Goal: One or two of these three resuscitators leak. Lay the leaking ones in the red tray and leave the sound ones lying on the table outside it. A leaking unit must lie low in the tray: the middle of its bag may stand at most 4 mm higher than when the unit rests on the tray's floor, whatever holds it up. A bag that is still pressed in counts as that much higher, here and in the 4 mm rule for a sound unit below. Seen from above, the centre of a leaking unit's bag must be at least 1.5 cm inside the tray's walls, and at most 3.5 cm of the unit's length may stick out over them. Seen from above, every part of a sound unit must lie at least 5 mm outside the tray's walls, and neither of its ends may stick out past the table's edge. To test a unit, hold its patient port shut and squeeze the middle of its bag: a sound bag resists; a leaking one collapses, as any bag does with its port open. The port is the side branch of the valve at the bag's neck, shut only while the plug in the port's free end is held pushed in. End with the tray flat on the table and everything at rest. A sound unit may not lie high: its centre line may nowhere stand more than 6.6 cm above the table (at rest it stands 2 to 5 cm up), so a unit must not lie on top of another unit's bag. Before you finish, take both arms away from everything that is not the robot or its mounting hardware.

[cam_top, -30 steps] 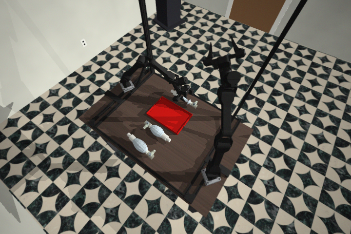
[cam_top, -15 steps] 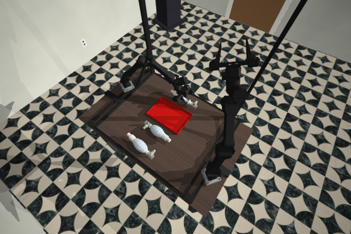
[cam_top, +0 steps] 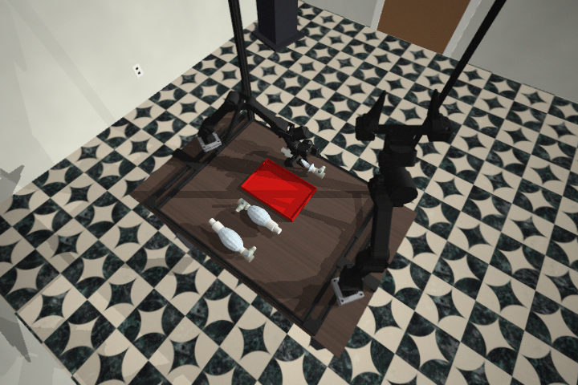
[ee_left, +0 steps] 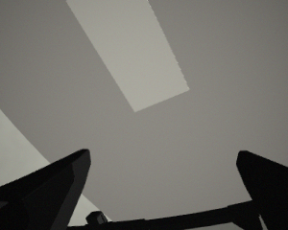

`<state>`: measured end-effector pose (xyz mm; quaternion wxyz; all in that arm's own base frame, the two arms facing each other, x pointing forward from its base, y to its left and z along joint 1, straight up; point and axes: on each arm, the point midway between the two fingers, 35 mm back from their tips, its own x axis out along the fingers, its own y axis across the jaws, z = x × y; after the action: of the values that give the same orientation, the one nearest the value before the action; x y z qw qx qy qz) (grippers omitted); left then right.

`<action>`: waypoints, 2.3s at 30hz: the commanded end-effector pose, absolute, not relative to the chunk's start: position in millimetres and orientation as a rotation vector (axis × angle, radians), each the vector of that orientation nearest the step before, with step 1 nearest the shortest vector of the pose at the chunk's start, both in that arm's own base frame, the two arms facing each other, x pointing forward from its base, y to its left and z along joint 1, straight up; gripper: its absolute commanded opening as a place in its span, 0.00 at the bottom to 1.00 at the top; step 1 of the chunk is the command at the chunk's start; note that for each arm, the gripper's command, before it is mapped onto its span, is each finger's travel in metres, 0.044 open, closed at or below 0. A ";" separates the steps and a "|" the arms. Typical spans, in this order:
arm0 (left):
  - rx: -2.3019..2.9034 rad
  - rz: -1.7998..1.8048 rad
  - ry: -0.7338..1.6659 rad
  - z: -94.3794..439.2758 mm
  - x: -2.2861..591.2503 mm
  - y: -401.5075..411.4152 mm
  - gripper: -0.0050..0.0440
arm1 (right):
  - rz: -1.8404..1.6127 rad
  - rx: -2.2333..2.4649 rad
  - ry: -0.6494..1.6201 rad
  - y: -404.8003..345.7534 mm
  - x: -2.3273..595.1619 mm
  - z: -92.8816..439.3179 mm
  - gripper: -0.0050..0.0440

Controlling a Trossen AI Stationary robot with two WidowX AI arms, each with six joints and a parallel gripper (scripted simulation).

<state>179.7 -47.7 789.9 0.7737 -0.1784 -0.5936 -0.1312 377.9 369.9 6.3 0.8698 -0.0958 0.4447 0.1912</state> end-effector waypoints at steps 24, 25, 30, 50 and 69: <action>-0.348 -0.302 -1.670 803.3 21.0 -10.8 1.00 | 0.400 -0.201 0.930 369.9 377.9 6.2 0.10; -0.363 -0.316 -1.670 803.2 20.3 -11.0 1.00 | 0.400 -0.201 0.930 369.9 377.9 6.2 0.10; -0.437 -0.384 -1.666 802.4 17.1 -12.1 1.00 | 0.400 -0.201 0.930 369.9 377.9 6.2 0.10; -0.514 -0.496 -1.101 775.2 191.2 -103.8 1.00 | 0.400 -0.201 0.931 369.8 377.8 6.2 0.10; -0.557 -0.458 -0.563 678.9 341.5 -181.8 1.00 | 0.400 -0.201 0.931 369.7 377.8 6.1 0.10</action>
<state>336.7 -181.2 683.5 0.8945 -0.2625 -0.2836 -0.2246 377.7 369.7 6.1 0.8695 -0.0962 0.4453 0.1910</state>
